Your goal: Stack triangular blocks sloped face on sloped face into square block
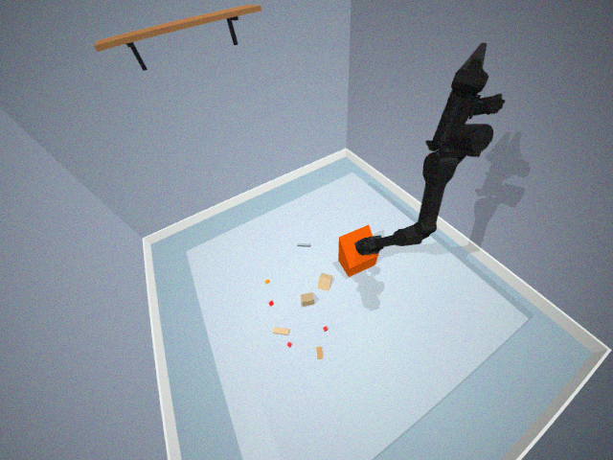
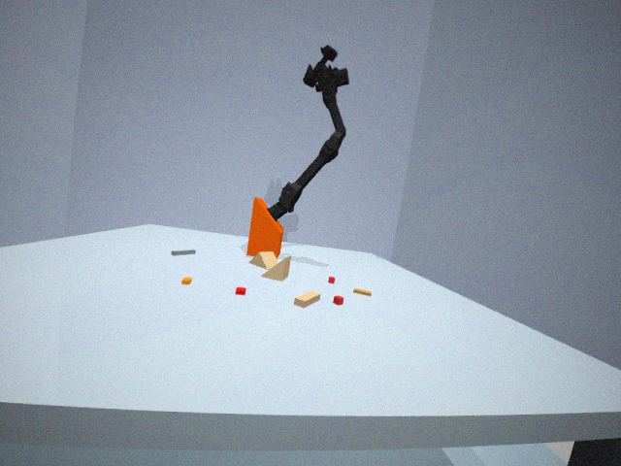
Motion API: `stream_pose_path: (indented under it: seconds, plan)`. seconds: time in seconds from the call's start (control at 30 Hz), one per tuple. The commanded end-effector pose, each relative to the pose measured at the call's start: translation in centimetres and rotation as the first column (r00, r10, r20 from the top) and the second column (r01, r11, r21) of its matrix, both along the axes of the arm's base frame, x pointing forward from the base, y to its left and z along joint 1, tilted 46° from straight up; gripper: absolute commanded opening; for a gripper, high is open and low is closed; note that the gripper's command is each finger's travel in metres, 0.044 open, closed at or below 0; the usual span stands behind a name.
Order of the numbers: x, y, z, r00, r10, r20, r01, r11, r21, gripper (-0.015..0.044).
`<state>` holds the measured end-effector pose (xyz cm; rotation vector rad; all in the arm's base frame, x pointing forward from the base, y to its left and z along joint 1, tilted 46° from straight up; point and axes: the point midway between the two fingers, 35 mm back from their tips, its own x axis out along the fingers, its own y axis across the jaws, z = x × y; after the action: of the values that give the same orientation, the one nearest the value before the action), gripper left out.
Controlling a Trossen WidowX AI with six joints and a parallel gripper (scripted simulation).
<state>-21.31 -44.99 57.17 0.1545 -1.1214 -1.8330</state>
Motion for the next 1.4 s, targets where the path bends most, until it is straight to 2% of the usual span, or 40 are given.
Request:
stream_pose_path:
  seconds: [0.0, 0.3, 0.4, 0.7, 1.03, 1.37]
  plan:
    - [4.1, -3.1, -2.9, 0.989, 0.126, 0.077, -0.131, 0.99, 0.058, 0.044]
    - [16.7, -8.4, -11.0, 0.892, 0.383, 0.241, -0.437, 0.866, 0.243, 0.044]
    - [19.5, -8.9, -12.8, 0.861, 0.424, 0.282, -0.495, 0.823, 0.277, 0.044]
    - [32.8, -8.5, -21.3, 0.686, 0.51, 0.519, -0.719, 0.585, 0.375, 0.044]
    - [46.8, -2.0, -30.6, 0.523, 0.434, 0.734, -0.852, 0.25, 0.459, 0.044]
    - [57.1, 10.0, -39.0, 0.491, 0.274, 0.827, -0.84, -0.102, 0.532, 0.044]
